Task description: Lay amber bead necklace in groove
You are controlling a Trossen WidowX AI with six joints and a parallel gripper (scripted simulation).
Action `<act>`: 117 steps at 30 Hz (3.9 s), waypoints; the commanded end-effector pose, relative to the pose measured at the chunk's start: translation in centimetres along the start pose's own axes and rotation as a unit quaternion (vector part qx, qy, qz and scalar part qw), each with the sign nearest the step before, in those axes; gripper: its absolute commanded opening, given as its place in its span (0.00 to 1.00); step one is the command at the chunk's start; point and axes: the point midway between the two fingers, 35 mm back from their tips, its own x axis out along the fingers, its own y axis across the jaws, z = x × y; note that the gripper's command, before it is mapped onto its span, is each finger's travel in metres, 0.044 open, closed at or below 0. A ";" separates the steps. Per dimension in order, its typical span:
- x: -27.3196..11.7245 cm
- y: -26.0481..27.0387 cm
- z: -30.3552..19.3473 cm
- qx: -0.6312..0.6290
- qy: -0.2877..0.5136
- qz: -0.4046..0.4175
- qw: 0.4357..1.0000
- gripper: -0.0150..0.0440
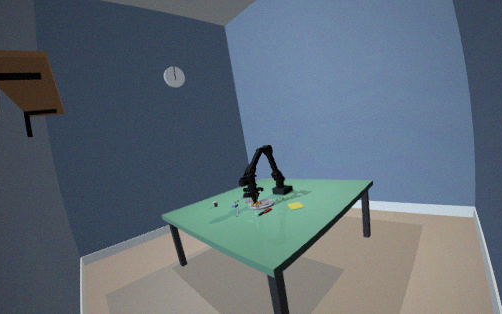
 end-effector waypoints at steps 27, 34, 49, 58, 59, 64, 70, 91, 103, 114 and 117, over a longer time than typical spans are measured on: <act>-0.6 -1.4 0.8 0.003 -0.002 -0.004 1.000 0.25; -0.6 -1.9 1.0 0.003 -0.002 -0.004 1.000 0.25; 0.2 -1.9 1.0 0.003 -0.002 -0.004 1.000 0.25; 0.2 -1.9 1.0 0.003 -0.002 -0.004 1.000 0.25; 0.2 -1.9 1.0 0.003 -0.002 -0.004 1.000 0.25; 0.2 -1.9 1.0 0.003 -0.002 -0.004 1.000 0.25; 0.2 -1.9 1.0 0.003 -0.002 -0.004 1.000 0.25; 0.2 -1.9 1.0 0.003 -0.002 -0.004 1.000 0.25; 0.2 -1.9 1.0 0.003 -0.002 -0.004 1.000 0.25; 0.2 -1.9 1.0 0.003 -0.002 -0.004 1.000 0.25; 0.2 -1.9 1.0 0.003 -0.002 -0.004 1.000 0.25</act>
